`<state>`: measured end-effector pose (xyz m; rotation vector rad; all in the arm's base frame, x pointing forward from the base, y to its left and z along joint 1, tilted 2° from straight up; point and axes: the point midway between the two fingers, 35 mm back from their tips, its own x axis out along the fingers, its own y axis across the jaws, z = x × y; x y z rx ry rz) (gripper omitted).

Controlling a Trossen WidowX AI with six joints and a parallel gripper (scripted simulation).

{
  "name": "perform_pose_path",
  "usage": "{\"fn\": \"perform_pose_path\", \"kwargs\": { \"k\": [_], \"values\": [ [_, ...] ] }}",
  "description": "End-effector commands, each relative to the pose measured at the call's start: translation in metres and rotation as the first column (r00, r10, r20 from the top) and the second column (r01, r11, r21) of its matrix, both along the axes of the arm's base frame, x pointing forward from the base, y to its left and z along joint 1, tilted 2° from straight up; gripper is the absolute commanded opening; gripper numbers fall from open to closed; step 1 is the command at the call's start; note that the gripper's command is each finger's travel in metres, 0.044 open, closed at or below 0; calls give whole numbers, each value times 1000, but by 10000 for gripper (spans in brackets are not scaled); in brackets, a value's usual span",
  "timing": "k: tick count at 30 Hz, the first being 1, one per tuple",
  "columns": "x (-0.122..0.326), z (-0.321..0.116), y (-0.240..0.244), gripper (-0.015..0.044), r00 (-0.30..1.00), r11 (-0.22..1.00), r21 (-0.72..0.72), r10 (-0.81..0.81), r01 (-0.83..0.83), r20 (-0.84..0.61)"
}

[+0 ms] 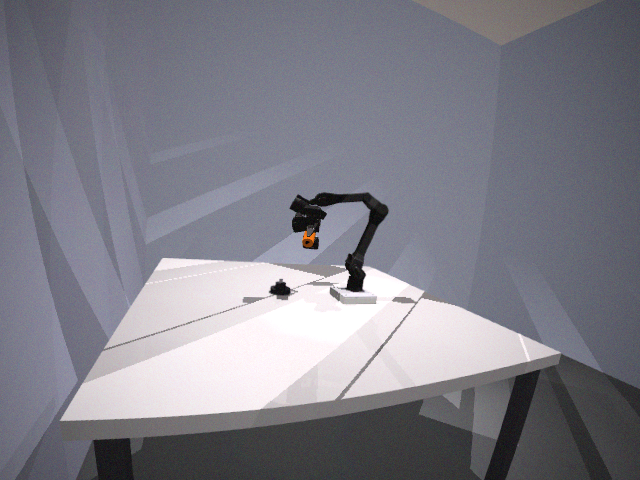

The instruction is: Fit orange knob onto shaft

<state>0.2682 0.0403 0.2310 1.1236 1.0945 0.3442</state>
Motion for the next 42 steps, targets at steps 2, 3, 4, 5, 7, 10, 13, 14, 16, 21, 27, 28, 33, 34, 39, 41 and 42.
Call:
{"fn": "perform_pose_path", "kwargs": {
  "k": [2, 3, 4, 5, 7, 10, 13, 14, 16, 21, 27, 28, 33, 34, 39, 41, 42],
  "values": [
    [1, -7, 2, 0, 999, 999, -54, 2, -4, -33],
    [1, -9, 3, 0, 999, 997, -75, 1, -5, -46],
    [2, -12, 3, 0, 998, 995, -98, 0, -6, -62],
    [2, -14, 4, 0, 997, 993, -122, -2, -7, -77],
    [3, -18, 5, 0, 994, 986, -167, -7, -11, -106],
    [4, -24, 7, 0, 989, 973, -231, -16, -19, -148],
    [5, -30, 8, 0, 982, 956, -293, -28, -29, -188],
    [6, -32, 9, 0, 979, 949, -313, -33, -32, -201],
    [6, -36, 10, 0, 973, 935, -352, -43, -41, -227],
    [8, -46, 13, 0, 955, 893, -446, -72, -67, -288],
    [11, -58, 16, 0, 928, 829, -548, -115, -106, -354],
    [11, -60, 17, 0, 923, 818, -564, -123, -113, -364],
    [13, -70, 20, 0, 896, 753, -639, -167, -154, -412],
    [14, -72, 20, 0, 890, 740, -653, -176, -163, -421],
    [16, -81, 23, 0, 866, 682, -704, -215, -199, -452],
    [17, -85, 23, 0, 865, 681, -704, -215, -199, -452],
    [17, -88, 23, 0, 865, 681, -705, -215, -199, -453]
  ]
}}
